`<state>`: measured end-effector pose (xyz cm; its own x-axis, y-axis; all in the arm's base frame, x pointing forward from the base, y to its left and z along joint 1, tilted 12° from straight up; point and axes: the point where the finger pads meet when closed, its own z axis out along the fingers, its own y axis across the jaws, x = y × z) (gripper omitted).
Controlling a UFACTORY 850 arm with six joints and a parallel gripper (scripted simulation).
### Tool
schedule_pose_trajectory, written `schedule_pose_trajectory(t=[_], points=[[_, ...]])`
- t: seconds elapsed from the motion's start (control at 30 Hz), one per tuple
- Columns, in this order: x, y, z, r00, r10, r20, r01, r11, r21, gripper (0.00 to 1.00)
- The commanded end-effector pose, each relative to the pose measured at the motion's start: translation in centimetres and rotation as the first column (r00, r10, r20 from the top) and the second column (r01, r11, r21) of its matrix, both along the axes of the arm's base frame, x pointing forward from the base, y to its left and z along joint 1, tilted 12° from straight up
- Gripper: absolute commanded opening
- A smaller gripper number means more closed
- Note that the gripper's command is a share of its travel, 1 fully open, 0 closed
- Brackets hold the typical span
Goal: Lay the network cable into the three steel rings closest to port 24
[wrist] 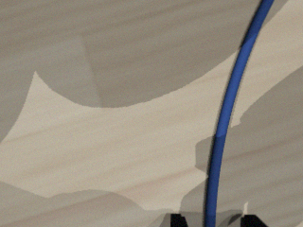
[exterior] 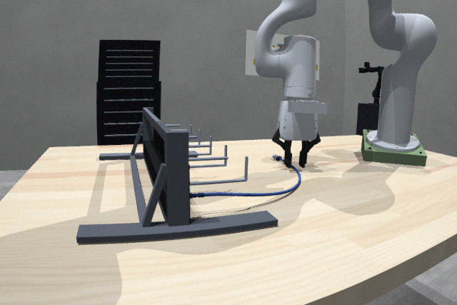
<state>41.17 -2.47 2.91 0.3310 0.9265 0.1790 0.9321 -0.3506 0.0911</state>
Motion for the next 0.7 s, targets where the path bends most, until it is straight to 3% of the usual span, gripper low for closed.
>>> schedule_pose_trajectory(t=[0.0,0.67], points=[[0.08,-0.01,-0.01,1.0,0.0,0.002,0.0,1.0,0.0,0.35],[0.15,0.06,-0.49,1.0,0.0,0.002,0.0,1.0,0.0,0.35]])
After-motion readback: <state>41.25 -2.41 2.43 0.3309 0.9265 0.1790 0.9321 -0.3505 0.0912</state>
